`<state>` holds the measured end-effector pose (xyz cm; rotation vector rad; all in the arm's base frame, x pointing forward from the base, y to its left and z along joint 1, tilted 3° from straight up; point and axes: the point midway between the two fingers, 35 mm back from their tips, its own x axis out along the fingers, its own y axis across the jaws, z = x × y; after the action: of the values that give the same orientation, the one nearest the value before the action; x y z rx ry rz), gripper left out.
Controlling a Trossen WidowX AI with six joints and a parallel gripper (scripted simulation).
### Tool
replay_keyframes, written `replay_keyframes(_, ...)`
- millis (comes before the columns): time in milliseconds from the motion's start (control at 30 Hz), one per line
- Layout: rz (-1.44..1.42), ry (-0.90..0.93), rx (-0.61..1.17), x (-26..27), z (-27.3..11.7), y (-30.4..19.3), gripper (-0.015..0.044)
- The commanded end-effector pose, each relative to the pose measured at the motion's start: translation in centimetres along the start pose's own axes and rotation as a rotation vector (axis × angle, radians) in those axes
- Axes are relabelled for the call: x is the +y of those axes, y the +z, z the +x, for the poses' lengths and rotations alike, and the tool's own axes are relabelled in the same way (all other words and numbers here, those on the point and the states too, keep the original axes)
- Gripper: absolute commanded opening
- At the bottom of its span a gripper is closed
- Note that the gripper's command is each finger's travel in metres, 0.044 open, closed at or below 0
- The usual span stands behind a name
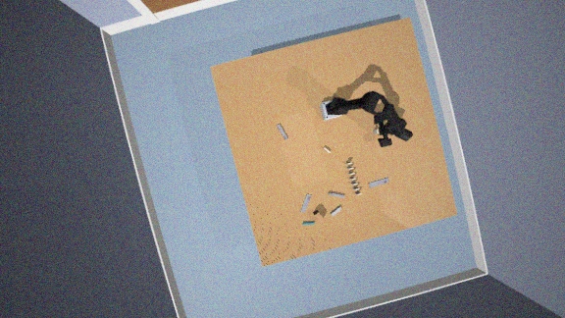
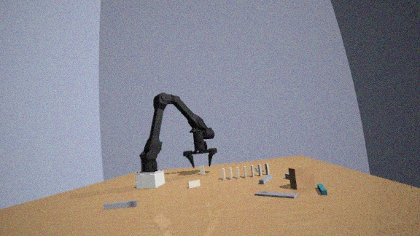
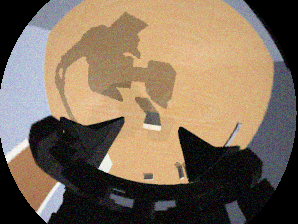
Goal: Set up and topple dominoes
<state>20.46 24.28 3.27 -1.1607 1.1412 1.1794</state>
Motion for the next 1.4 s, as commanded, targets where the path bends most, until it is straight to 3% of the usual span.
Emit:
replay_keyframes(0,-0.005,0.0,-0.006,0.0,0.6,0.1,0.044)
replay_keyframes(267,-0.005,0.0,-0.006,0.0,1.7,0.0,0.044)
replay_keyframes(700,-0.005,0.0,-0.006,0.0,1.7,0.0,0.0107)
replay_keyframes(1033,-0.005,0.0,-0.006,0.0,1.4,0.1,0.0107)
replay_keyframes(1267,-0.001,-0.002,-0.005,-0.4,-9.1,0.5,0.0107)
replay_keyframes(1367,0.0,-0.002,-0.004,0.0,-11.9,0.0,0.0107)
